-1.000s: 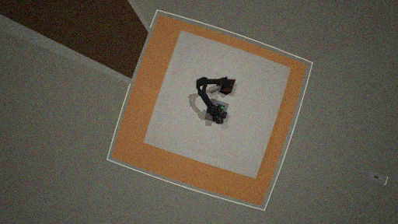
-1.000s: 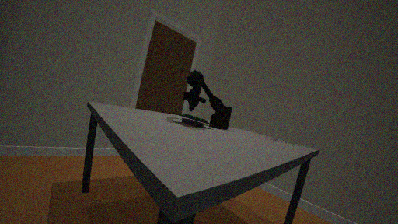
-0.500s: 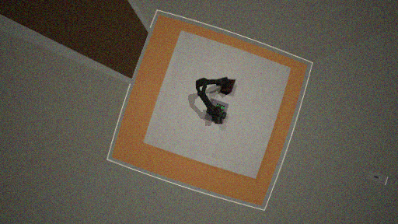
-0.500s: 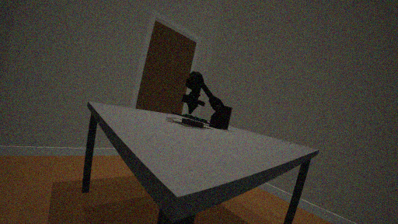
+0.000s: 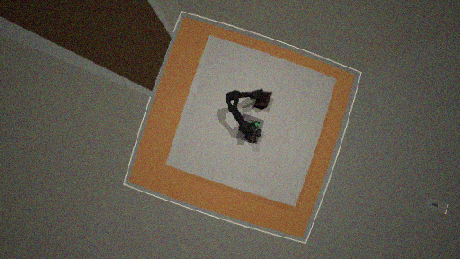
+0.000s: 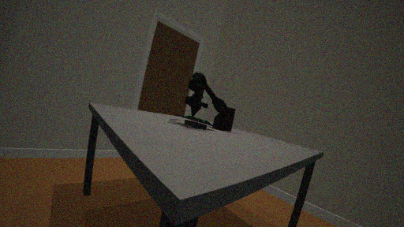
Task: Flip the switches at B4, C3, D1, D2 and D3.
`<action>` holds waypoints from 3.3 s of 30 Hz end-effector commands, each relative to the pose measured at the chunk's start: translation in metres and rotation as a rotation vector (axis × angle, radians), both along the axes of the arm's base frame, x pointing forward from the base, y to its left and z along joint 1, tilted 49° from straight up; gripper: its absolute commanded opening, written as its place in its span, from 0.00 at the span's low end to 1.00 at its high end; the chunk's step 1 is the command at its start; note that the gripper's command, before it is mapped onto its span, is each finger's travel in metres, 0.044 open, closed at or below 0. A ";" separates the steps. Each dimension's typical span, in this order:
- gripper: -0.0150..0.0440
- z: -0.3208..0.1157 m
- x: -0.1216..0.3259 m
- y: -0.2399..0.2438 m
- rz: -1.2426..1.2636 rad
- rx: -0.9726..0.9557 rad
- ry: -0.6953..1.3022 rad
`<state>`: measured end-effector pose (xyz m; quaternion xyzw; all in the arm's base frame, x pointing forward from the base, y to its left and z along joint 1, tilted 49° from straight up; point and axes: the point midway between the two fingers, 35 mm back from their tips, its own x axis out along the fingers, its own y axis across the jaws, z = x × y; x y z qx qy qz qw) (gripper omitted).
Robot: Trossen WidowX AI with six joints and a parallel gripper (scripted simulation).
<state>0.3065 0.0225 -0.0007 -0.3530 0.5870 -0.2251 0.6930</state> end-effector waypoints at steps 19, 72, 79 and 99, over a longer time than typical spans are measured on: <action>0.25 -0.001 0.000 -0.002 0.003 -0.004 0.002; 0.25 0.015 -0.055 0.046 0.021 0.002 -0.010; 0.25 -0.005 -0.047 0.022 0.003 -0.002 0.004; 0.25 -0.021 -0.041 0.005 0.003 -0.003 0.004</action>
